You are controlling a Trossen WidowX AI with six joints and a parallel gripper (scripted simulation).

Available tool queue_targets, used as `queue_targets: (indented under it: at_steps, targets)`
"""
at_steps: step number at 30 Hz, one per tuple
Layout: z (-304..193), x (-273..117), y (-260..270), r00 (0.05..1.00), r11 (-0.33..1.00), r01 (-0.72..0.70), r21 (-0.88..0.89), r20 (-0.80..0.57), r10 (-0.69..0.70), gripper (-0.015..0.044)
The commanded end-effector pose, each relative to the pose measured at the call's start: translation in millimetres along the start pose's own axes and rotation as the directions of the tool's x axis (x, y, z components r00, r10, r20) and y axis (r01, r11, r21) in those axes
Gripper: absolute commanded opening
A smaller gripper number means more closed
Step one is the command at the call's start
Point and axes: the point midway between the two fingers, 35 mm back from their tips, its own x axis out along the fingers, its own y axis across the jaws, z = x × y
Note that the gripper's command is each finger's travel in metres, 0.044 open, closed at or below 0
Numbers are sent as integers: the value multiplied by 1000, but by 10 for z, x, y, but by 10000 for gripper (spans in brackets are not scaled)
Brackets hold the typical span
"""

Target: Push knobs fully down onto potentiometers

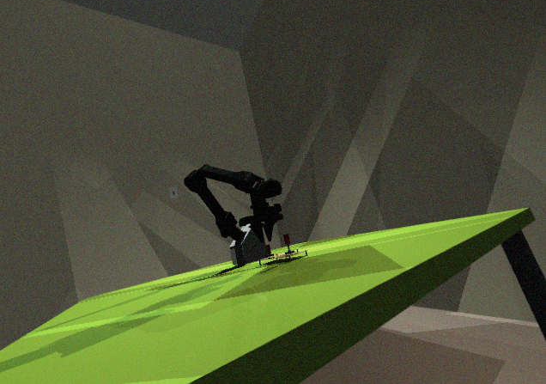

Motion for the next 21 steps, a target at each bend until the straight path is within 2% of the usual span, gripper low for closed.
queue_targets:
  at_steps: [1, 7, 15, 18, 21]
  targets:
    - [49, -17, 2, 1000, 1000, -3, 1, -2, 3, 157]
    - [516, -263, -6, 1000, 1000, -13, 12, -1, 13, 0]
    - [1020, -586, -28, 1000, 1000, -8, 12, 10, 7, 0]
    - [1031, -568, -28, 1000, 1000, -7, 12, 11, 7, 0]
    - [1031, -393, -28, 1000, 1000, -7, 12, 11, 6, 0]
